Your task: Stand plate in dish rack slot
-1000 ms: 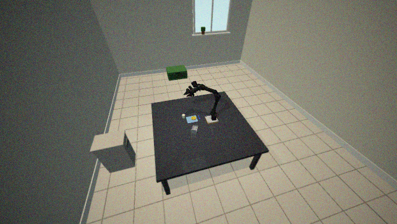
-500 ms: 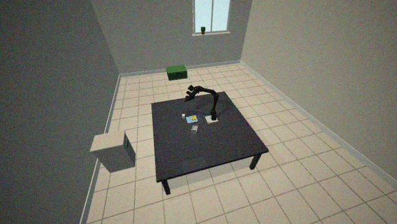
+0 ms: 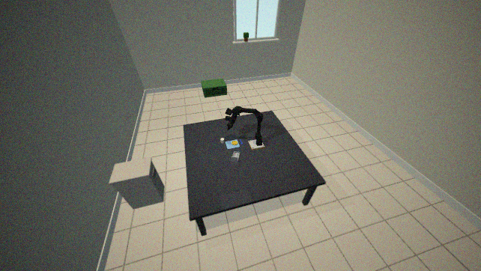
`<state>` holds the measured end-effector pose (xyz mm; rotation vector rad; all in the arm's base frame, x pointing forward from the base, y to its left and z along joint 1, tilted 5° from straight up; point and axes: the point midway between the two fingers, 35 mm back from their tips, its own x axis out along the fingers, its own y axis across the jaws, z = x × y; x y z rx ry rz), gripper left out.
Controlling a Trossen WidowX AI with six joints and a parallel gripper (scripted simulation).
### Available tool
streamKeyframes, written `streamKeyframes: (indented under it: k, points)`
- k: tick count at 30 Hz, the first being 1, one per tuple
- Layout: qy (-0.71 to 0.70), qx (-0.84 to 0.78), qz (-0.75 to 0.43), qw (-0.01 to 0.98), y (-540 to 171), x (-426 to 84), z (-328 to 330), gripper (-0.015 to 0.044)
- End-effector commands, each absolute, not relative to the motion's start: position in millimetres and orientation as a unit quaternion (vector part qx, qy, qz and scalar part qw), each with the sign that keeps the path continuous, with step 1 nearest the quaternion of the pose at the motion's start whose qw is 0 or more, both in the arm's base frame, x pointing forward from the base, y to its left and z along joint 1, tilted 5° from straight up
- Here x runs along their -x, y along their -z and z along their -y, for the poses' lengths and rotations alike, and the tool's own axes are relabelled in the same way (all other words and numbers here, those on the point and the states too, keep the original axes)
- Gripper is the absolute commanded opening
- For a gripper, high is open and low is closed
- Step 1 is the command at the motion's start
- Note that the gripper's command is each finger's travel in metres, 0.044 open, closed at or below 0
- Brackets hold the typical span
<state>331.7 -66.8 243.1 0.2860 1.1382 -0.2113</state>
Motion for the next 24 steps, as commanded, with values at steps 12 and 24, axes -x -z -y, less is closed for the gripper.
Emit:
streamKeyframes:
  k: [12,24]
  points:
    - [0.015,0.036,-0.675,0.736,-204,-299,49,0.0400]
    - [-0.010,0.074,-0.701,0.709,-191,-291,47,0.0400]
